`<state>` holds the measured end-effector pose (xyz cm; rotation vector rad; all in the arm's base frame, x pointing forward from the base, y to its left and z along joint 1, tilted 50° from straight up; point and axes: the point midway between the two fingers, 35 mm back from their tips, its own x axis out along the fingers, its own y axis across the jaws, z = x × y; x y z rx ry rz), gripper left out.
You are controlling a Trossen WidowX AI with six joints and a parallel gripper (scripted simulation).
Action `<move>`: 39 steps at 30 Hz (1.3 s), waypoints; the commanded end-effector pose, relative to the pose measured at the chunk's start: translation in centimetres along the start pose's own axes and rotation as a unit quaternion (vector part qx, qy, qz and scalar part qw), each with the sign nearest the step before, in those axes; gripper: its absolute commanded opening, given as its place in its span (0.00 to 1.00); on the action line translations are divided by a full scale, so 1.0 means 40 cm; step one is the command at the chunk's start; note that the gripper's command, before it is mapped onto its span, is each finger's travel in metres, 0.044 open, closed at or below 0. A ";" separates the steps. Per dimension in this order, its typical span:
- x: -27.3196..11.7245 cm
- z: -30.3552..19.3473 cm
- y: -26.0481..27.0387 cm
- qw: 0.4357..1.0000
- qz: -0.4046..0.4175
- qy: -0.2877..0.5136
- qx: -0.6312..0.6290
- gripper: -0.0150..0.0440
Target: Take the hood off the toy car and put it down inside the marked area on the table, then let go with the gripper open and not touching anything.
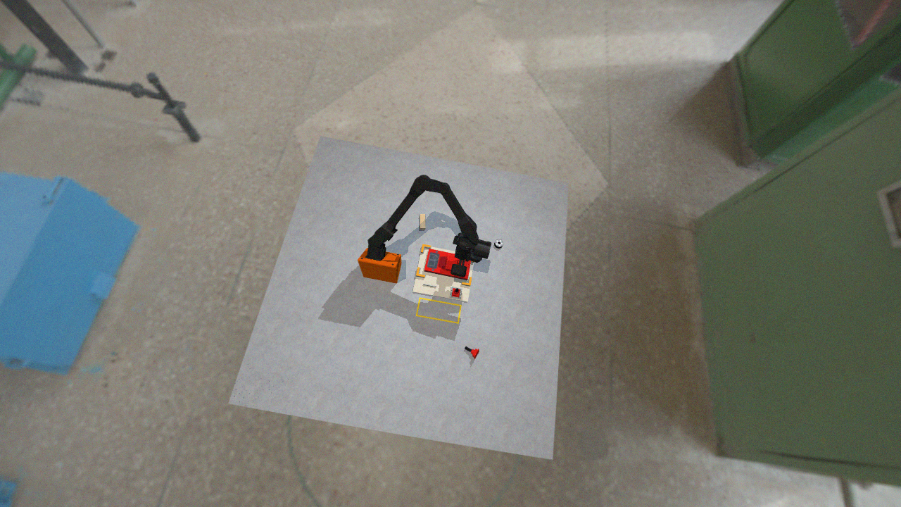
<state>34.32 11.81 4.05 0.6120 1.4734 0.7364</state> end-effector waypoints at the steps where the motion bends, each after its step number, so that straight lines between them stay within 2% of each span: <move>1: 0.013 -0.007 -0.002 1.000 0.002 0.003 0.005 1.00; 39: 0.083 -0.014 0.006 1.000 0.004 0.003 0.005 1.00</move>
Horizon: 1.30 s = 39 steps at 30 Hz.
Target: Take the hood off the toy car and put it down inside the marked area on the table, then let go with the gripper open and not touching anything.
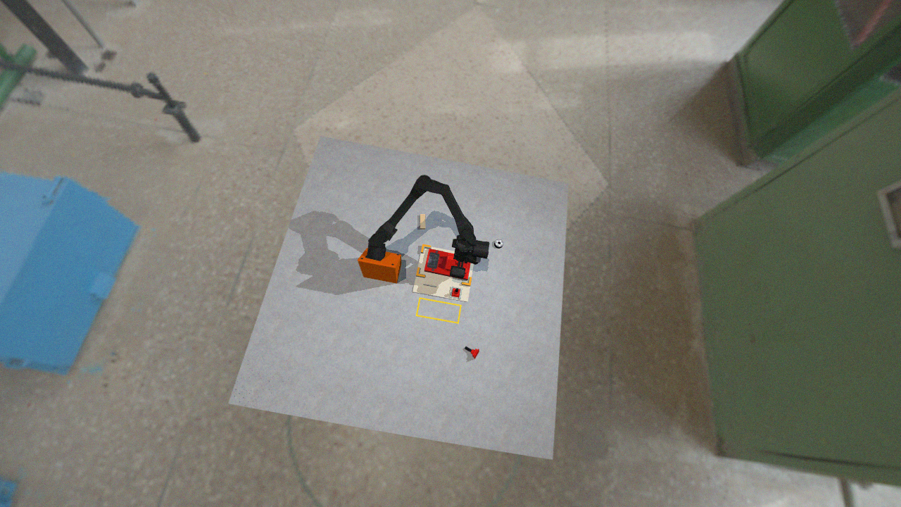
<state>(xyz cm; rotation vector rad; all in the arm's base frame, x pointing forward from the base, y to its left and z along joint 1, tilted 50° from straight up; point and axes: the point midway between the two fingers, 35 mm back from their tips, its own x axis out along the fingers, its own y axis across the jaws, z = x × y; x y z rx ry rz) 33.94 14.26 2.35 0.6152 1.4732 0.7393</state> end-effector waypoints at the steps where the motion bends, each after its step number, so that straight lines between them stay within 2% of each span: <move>1: 0.009 -0.008 -0.002 1.000 0.002 0.003 0.004 1.00; 39: 0.052 -0.008 -0.001 1.000 0.002 0.003 0.005 1.00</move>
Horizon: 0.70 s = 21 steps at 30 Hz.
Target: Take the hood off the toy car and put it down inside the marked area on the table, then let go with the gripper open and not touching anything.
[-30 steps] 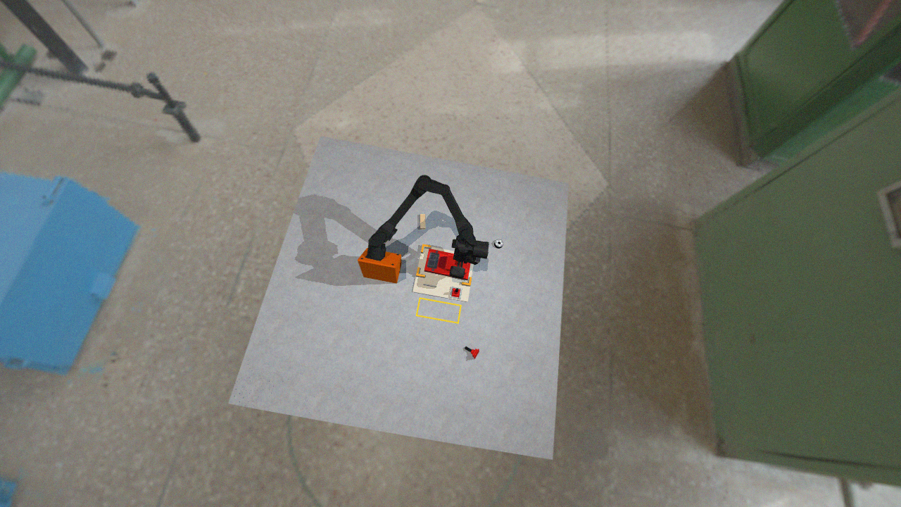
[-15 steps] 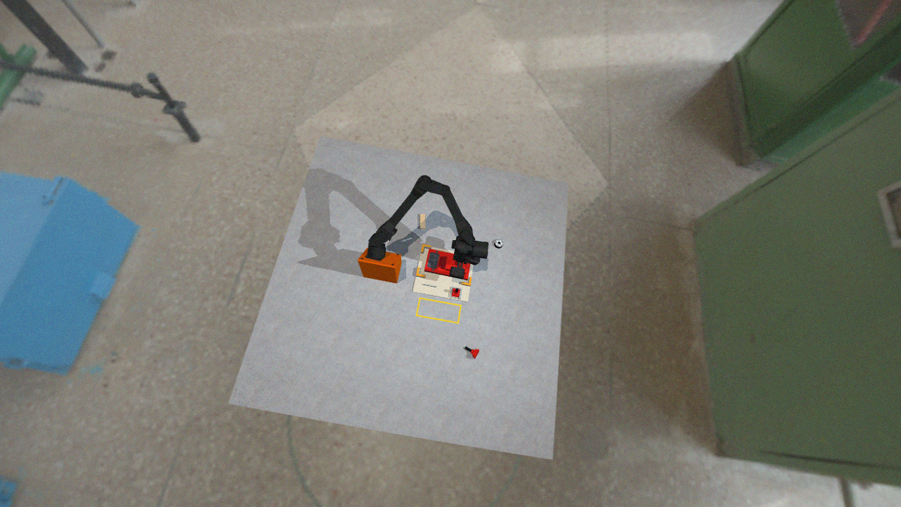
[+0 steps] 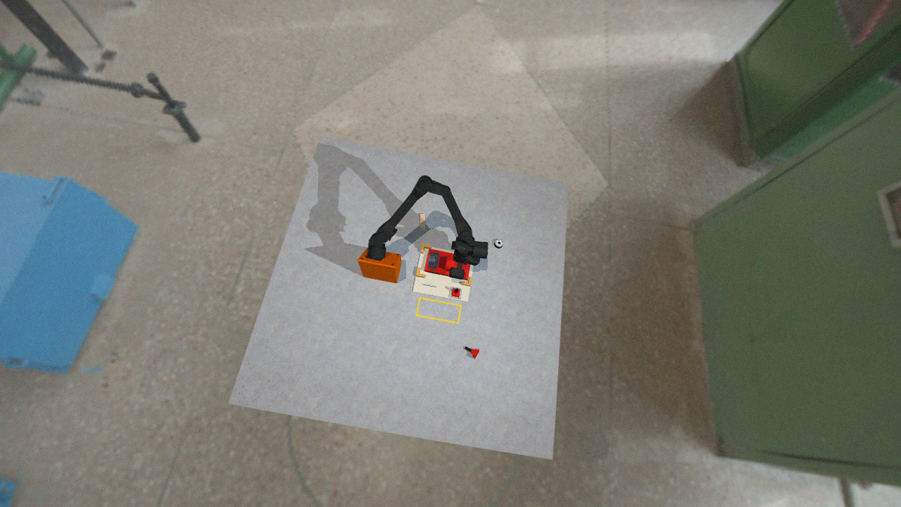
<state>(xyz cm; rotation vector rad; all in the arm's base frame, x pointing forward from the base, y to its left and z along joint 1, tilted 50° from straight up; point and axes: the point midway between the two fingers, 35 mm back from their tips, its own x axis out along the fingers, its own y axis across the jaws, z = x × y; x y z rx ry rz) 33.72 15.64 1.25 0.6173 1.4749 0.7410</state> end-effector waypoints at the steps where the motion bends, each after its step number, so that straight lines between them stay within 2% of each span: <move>1: 0.008 -0.005 -0.003 1.000 0.001 0.002 0.004 1.00; 6: 0.014 -0.005 -0.003 1.000 0.001 0.002 0.004 1.00; 9: 0.007 0.000 0.000 1.000 0.000 0.000 0.000 0.87; 19: 0.007 0.000 0.000 1.000 0.000 0.000 0.000 0.75; 21: 0.007 0.000 0.000 1.000 0.000 0.000 0.000 0.66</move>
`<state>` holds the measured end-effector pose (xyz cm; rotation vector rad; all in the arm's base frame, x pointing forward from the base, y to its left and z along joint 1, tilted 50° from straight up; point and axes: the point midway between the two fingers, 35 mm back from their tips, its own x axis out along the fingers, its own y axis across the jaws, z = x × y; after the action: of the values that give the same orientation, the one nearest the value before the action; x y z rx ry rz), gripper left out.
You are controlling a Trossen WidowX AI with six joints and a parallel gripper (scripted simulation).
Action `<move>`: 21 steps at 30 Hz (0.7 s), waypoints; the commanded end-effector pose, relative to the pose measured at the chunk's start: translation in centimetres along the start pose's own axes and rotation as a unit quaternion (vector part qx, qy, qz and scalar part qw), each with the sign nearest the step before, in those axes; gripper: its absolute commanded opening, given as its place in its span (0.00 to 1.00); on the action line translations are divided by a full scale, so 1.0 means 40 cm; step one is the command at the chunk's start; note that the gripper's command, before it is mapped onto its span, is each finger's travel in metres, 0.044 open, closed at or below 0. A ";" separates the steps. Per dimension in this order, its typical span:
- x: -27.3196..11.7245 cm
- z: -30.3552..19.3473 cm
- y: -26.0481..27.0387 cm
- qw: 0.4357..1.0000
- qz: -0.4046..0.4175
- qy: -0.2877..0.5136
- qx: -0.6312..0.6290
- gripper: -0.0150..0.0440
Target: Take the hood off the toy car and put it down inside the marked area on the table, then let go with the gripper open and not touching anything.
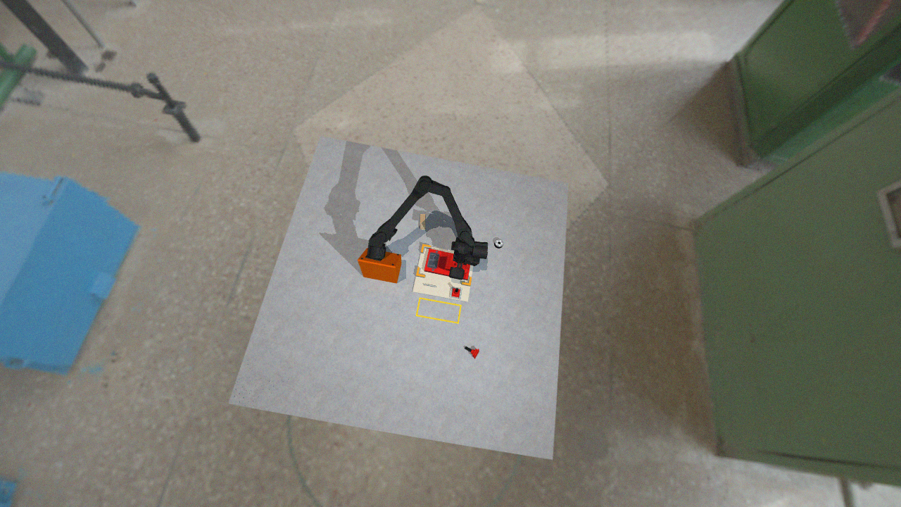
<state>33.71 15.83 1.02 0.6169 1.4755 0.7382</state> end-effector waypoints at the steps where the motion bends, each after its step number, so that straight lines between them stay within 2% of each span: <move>1: -0.002 0.000 0.001 1.000 0.001 0.000 -0.001 0.62; 9: -0.014 0.001 0.001 1.000 0.001 0.000 -0.001 0.26; 21: -0.033 0.001 0.000 1.000 0.000 0.000 0.000 0.25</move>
<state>33.58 15.08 1.50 0.6183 1.4843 0.7380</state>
